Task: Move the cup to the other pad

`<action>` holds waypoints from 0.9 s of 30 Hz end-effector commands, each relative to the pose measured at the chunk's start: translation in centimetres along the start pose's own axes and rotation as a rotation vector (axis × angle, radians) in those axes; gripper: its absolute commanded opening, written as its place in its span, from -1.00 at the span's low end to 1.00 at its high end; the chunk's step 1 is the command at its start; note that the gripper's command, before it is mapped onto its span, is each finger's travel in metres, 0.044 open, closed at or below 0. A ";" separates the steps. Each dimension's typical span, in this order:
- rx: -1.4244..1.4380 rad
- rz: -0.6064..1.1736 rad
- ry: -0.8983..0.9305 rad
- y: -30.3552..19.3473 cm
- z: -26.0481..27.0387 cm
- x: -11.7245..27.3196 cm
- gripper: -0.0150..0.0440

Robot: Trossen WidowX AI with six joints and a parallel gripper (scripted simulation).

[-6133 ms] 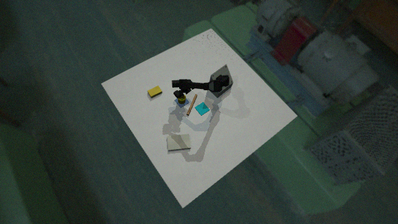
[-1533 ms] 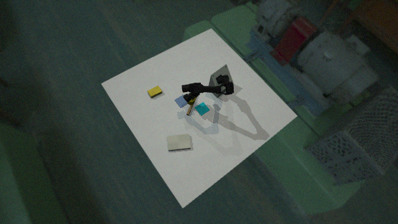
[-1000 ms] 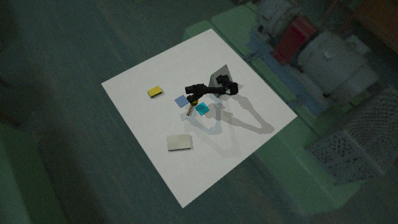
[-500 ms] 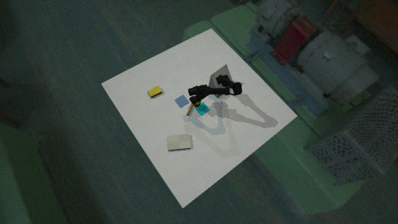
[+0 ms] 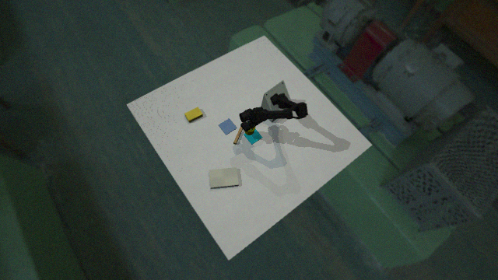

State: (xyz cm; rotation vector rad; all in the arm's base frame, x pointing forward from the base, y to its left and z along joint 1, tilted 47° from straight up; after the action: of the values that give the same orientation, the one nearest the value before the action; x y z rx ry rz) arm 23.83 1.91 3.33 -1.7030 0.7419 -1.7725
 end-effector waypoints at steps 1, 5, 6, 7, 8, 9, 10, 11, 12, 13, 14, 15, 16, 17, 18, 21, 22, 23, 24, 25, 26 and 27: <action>-0.010 0.006 -0.004 -0.7 -0.5 -0.1 -0.49; -0.010 0.006 -0.004 -1.2 -0.9 -0.1 -0.49; -0.010 0.006 -0.004 -1.3 -0.9 -0.1 -0.49; -0.010 0.006 -0.004 -1.5 -1.0 -0.2 -0.49; -0.010 0.006 -0.004 -1.6 -1.1 -0.2 -0.49; -0.010 0.007 -0.004 -1.7 -1.2 -0.2 -0.49; -0.010 0.007 -0.004 -1.9 -1.3 -0.2 -0.49; -0.010 0.007 -0.004 -2.0 -1.3 -0.2 -0.49; -0.010 0.007 -0.004 -2.1 -1.4 -0.2 -0.49; -0.011 0.007 -0.005 -2.2 -1.5 -0.2 -0.49; -0.011 0.007 -0.005 -2.4 -1.6 -0.2 -0.49; -0.011 0.007 -0.005 -2.5 -1.7 -0.2 -0.49; -0.011 0.008 -0.005 -2.6 -1.8 -0.2 -0.49; -0.011 0.008 -0.005 -2.6 -1.8 -0.2 -0.49; -0.011 0.008 -0.005 -2.6 -1.8 -0.3 -0.49; -0.011 0.007 -0.005 -2.6 -1.7 -0.5 -0.49; -0.011 0.007 -0.005 -2.6 -1.7 -0.6 -0.49; -0.011 0.007 -0.005 -2.6 -1.7 -0.7 -0.49; -0.011 0.007 -0.005 -2.6 -1.7 -0.8 -0.49; -0.011 0.007 -0.005 -2.6 -1.7 -0.9 -0.49; -0.011 0.007 -0.005 -2.6 -1.7 -1.1 -0.49; -0.011 0.007 -0.005 -2.6 -1.7 -1.2 -0.49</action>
State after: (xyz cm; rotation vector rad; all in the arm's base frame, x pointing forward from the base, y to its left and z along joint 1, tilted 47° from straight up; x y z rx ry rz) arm 22.26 4.19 4.68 -1.7034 0.7448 -1.7702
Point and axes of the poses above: the point midway between the two fingers, 35 mm back from their tips, its own x axis back along the fingers, its own z axis across the jaws, y = z × x, the point moved 4 cm from there along x, back along the fingers, and after that the axes turned 6 degrees about x, right-handed, at the moved point
